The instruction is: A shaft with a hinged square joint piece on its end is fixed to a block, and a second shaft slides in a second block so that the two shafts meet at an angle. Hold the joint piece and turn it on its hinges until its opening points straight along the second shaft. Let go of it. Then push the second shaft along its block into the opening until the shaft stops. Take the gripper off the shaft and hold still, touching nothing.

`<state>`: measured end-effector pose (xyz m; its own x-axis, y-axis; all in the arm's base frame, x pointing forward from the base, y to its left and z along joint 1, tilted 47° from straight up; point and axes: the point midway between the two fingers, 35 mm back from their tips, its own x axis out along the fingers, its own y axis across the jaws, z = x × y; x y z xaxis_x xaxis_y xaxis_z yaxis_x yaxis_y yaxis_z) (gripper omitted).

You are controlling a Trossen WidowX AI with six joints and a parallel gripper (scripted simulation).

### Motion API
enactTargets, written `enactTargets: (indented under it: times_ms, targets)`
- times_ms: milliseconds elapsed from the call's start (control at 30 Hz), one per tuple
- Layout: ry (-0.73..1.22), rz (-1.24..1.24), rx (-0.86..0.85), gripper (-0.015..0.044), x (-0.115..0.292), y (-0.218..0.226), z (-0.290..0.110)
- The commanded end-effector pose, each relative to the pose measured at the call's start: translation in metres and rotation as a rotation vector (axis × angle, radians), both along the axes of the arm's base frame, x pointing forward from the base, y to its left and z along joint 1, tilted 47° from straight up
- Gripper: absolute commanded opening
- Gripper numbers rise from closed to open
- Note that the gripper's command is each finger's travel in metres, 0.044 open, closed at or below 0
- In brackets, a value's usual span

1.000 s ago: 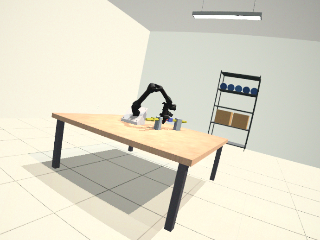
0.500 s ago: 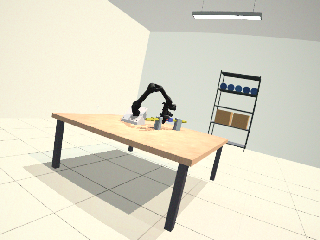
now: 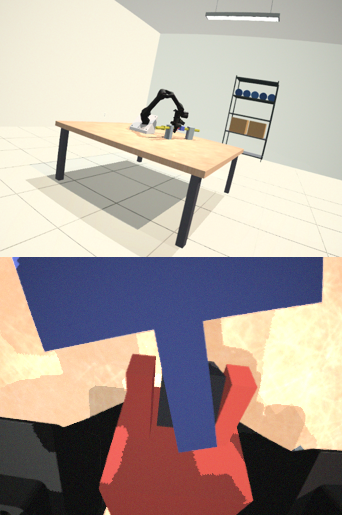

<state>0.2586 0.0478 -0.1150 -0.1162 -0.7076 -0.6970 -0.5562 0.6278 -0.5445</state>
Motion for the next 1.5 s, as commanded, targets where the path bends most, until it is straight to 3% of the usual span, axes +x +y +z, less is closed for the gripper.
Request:
enactTargets:
  times_ms: [0, 833, 1467]
  targets:
    - [0.024, 0.012, -0.004, 0.0, 0.0, 0.0, 0.001]
    - [0.402, 0.208, -0.09, 0.0, 0.01, -0.005, 0.013]
    - [0.422, 0.212, -0.097, 0.0, 0.01, -0.005, 0.014]
